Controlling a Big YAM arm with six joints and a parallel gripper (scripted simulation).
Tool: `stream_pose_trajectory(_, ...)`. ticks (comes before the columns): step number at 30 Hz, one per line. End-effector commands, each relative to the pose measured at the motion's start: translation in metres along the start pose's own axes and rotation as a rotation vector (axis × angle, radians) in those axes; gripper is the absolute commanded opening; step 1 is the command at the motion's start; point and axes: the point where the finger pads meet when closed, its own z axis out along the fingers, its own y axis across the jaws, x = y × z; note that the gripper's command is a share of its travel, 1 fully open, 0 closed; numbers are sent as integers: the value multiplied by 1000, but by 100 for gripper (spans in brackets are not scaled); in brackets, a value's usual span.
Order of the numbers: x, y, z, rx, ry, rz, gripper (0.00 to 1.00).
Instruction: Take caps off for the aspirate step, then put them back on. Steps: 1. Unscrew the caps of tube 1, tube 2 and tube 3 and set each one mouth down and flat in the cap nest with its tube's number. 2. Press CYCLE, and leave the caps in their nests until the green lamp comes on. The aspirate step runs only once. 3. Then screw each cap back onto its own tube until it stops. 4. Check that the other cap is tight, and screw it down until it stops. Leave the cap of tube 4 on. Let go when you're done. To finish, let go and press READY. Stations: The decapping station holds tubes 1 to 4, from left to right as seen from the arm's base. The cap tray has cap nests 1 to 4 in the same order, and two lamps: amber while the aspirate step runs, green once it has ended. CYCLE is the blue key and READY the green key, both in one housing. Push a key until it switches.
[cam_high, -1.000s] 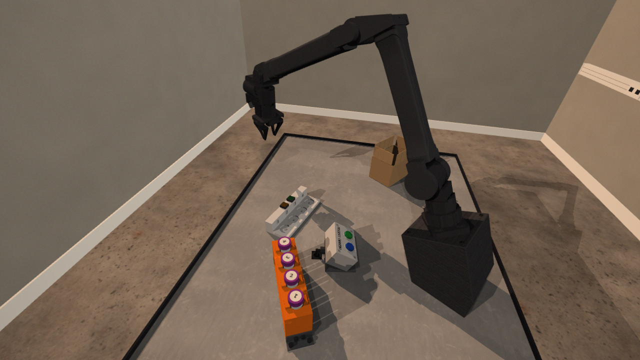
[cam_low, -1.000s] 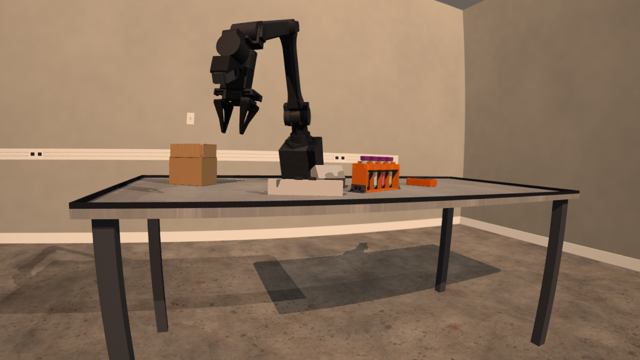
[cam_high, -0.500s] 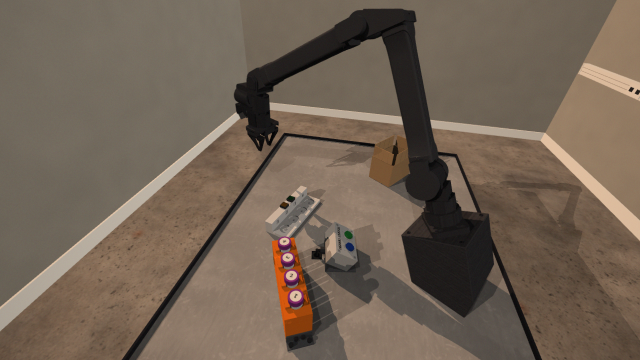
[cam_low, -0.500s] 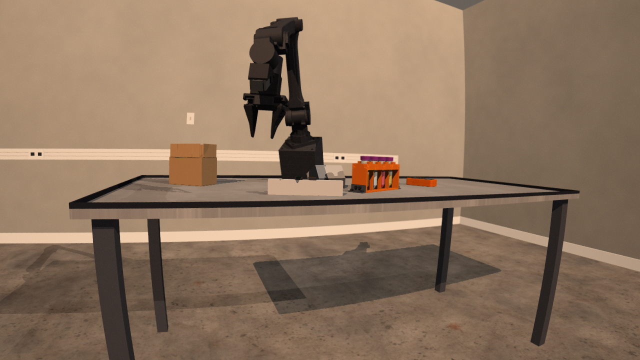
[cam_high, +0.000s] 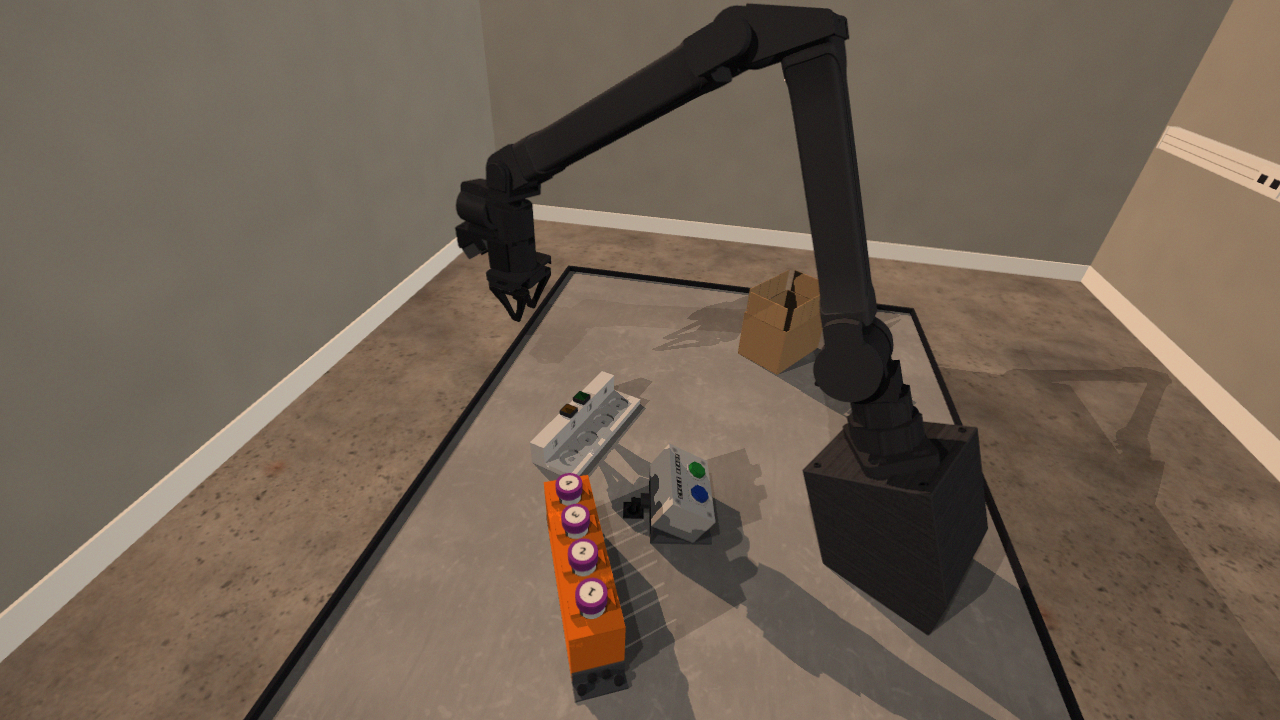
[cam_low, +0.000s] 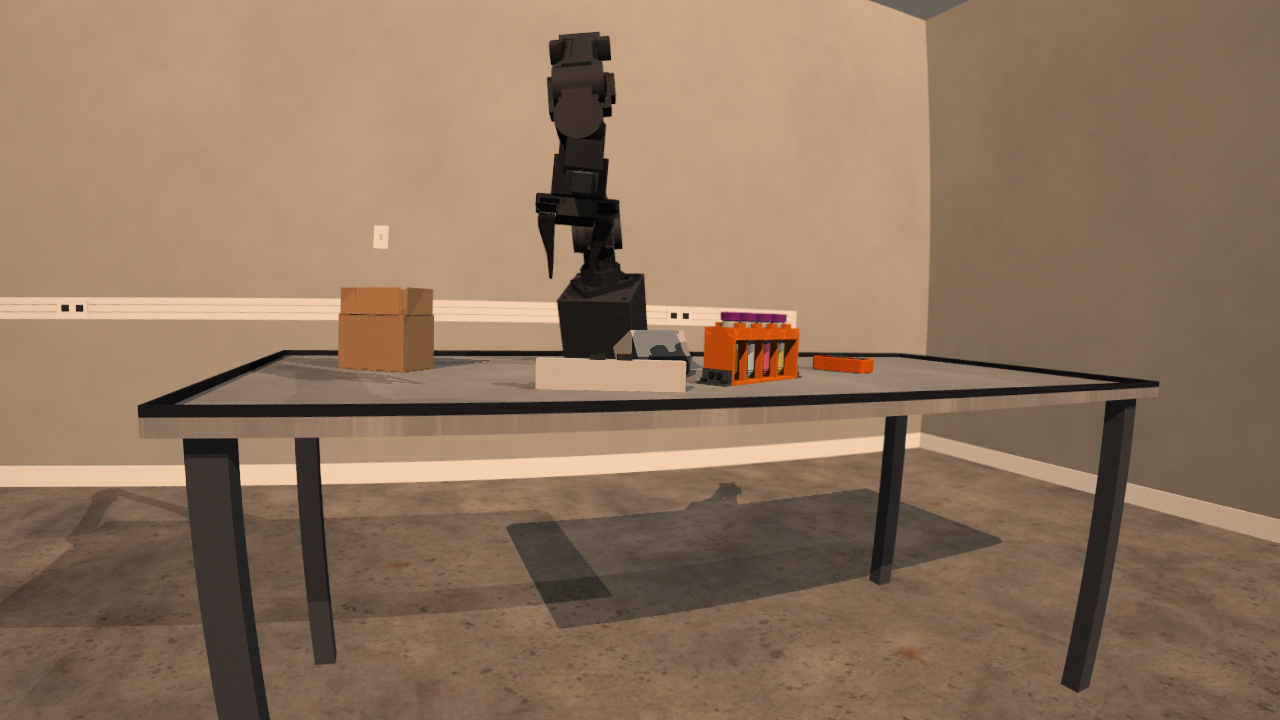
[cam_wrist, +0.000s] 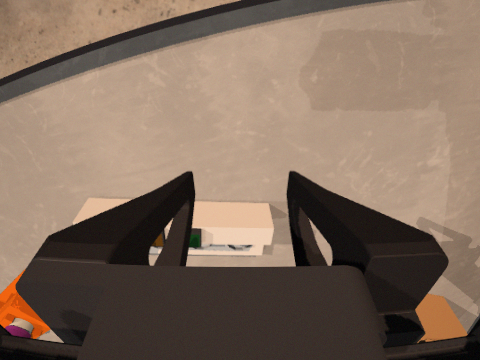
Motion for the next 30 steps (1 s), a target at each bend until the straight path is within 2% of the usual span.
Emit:
stream_pose_trajectory(1,-9,11,-27,0,-66,-58,49)
stream_pose_trajectory(3,-7,15,-27,0,-66,-57,49)
stream_pose_trajectory(7,6,32,-27,-16,-48,-191,49)
stream_pose_trajectory(15,26,64,-27,-16,-53,-168,49)
stream_pose_trajectory(17,32,72,-27,-20,-49,-256,49)
stream_pose_trajectory(19,32,72,-27,-20,-49,-256,49)
stream_pose_trajectory(21,39,80,-27,-27,-44,-322,49)
stream_pose_trajectory(26,55,99,-27,-28,-43,-302,49)
stream_pose_trajectory(30,70,113,-28,-38,-36,-456,49)
